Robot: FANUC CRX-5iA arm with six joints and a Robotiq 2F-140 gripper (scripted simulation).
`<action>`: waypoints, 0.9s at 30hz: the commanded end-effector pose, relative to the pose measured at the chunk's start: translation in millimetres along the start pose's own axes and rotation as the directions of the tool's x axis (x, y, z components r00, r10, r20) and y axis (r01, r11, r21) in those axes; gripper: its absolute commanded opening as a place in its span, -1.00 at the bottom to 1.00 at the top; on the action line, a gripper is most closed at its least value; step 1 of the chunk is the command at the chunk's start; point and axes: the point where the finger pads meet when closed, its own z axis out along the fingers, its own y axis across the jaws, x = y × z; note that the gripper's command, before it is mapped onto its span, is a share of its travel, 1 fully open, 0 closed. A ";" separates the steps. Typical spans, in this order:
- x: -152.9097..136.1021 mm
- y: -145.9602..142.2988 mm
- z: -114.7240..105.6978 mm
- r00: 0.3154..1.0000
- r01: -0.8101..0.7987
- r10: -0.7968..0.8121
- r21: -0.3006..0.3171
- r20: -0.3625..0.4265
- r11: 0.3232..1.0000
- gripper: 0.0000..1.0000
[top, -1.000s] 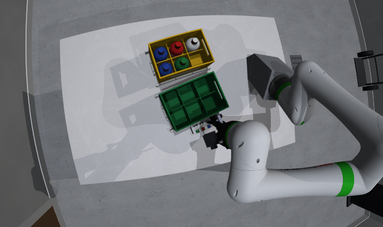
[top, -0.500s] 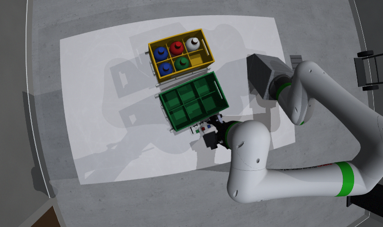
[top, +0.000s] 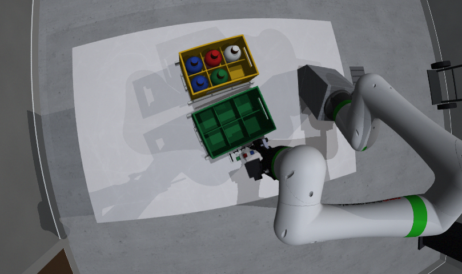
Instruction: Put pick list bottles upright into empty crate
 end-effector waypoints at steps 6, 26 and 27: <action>0.3 0.2 -0.5 1.000 0.000 0.000 -0.001 -0.001 1.000 -0.12; -3.5 67.6 -19.3 0.893 -0.450 0.450 0.000 -0.001 0.893 -0.12; -3.8 72.4 -20.7 0.878 -0.479 0.479 0.000 -0.001 0.878 -0.12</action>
